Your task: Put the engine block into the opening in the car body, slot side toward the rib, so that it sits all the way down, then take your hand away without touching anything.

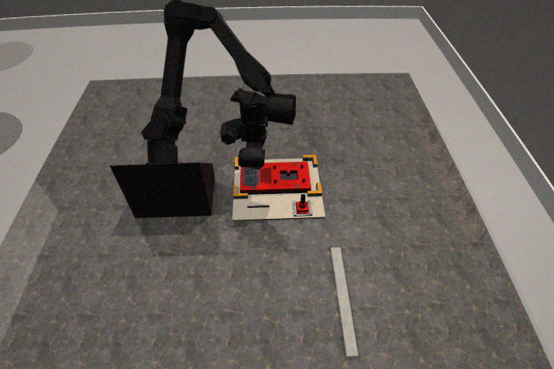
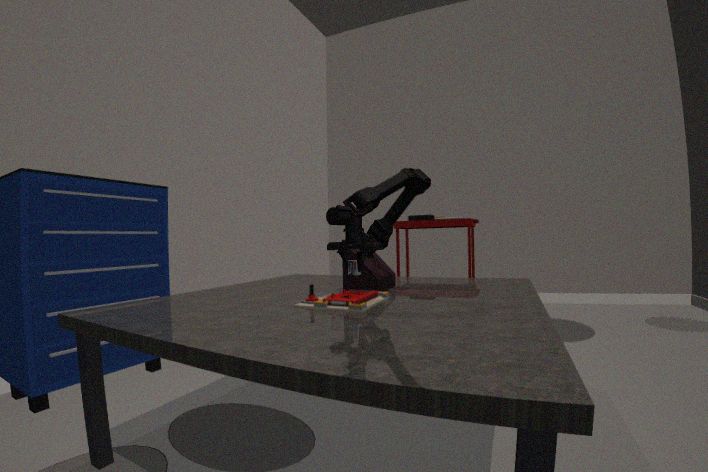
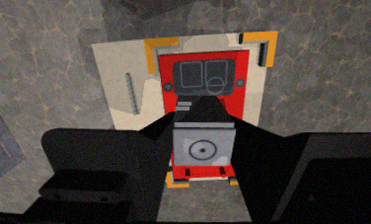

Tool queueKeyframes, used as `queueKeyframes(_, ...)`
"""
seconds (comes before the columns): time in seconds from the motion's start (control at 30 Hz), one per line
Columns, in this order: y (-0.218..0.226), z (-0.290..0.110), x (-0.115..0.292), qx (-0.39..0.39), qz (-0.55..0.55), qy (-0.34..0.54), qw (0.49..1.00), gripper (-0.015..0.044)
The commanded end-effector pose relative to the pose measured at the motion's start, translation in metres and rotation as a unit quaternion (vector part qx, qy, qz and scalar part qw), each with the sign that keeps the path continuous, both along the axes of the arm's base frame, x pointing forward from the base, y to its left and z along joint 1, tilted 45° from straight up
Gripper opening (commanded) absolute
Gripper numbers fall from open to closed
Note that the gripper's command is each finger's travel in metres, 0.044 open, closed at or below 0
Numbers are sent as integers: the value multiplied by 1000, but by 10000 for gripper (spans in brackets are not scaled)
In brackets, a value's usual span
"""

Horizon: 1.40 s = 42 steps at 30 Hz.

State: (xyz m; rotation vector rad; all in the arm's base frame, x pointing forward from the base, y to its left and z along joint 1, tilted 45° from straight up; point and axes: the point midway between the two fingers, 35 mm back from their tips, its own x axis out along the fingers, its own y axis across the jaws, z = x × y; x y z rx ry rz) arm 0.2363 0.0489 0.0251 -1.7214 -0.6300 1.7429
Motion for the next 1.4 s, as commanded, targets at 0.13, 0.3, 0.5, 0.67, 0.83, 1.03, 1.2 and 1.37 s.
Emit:
queueKeyframes(0.13,11,-11,-2,3,-2,4,1000,0)
queueKeyframes(0.3,18,-17,-1,4,-2,4,1000,0)
queueKeyframes(0.5,26,-25,-1,4,-2,4,1000,0)
queueKeyframes(0.67,33,-32,-1,4,-2,4,1000,0)
queueKeyframes(0.83,40,-39,-1,7,-1,7,1000,0)
queueKeyframes(1.03,47,-47,0,15,11,7,1000,0)
queueKeyframes(1.2,51,-51,0,19,18,7,1000,0)
queueKeyframes(1.37,53,-53,1,21,20,7,1000,0)
